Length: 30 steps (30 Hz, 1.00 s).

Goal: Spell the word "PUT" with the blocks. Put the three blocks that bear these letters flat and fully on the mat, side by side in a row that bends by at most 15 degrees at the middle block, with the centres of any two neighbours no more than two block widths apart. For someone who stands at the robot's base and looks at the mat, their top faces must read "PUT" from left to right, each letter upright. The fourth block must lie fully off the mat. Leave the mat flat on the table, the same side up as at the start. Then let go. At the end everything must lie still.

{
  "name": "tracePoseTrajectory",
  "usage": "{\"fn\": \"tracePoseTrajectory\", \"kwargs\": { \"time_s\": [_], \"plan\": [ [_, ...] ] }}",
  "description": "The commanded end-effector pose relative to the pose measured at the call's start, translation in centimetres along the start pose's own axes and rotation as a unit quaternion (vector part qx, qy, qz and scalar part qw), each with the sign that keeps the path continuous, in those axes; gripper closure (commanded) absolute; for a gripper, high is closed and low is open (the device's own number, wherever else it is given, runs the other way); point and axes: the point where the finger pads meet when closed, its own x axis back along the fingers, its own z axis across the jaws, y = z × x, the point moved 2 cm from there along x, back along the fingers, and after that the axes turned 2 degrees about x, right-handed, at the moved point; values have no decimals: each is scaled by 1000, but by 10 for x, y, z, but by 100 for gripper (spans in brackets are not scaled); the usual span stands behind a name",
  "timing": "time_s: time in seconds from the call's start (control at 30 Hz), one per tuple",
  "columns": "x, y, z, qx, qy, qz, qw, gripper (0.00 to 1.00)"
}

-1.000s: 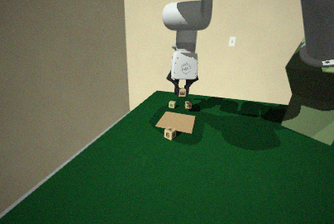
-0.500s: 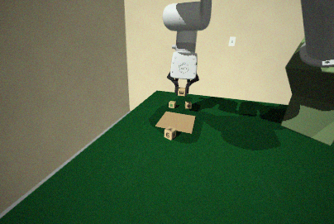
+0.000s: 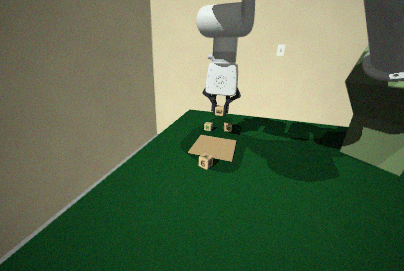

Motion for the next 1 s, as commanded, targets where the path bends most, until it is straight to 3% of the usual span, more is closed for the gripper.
{"fn": "tracePoseTrajectory", "kwargs": {
  "time_s": [0.0,0.43,0.97],
  "plan": [
    [1,0,-1,-1,0,1,1000,73],
    [-12,0,-1,-1,0,0,1000,73],
    [-78,0,-1,-1,0,1,1000,73]
  ]
}}
